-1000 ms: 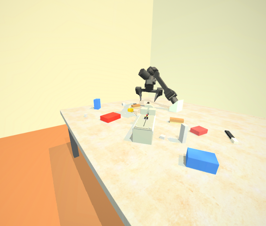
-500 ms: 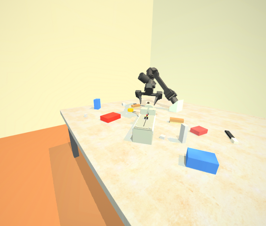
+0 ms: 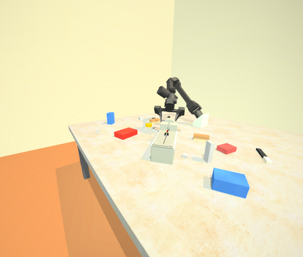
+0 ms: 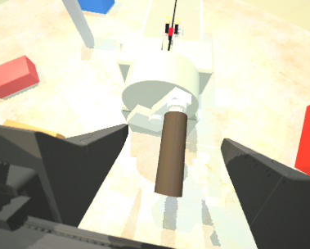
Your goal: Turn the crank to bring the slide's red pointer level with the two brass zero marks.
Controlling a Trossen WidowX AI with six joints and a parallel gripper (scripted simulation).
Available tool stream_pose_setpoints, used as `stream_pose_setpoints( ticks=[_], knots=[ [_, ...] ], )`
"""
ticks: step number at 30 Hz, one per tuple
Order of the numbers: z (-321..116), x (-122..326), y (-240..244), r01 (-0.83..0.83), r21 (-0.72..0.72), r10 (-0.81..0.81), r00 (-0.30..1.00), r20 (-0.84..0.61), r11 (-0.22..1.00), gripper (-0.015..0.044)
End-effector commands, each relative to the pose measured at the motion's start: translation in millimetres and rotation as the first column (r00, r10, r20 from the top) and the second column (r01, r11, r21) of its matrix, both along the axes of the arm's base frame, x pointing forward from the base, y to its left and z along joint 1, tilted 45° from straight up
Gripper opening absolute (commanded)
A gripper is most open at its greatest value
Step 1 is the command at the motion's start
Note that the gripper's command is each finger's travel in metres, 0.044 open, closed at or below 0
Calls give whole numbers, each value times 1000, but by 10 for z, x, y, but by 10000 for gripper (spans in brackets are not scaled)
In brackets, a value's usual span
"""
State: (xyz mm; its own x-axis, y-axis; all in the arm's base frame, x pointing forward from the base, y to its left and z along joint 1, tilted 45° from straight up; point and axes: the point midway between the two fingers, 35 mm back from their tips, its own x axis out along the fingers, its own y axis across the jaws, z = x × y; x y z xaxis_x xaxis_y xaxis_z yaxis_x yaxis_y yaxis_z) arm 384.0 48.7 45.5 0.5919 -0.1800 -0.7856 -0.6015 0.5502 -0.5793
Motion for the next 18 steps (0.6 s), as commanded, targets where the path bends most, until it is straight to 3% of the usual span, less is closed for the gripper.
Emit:
stream_pose_setpoints(
  ticks=[1,13,18],
  knots=[
    [-27,-15,-4,-6,1,6,1000,-5,1000,309],
    [-27,-15,-4,-6,1,6,1000,-5,1000,0],
    [-27,-15,-4,-6,1,6,1000,-5,1000,0]
  ],
)
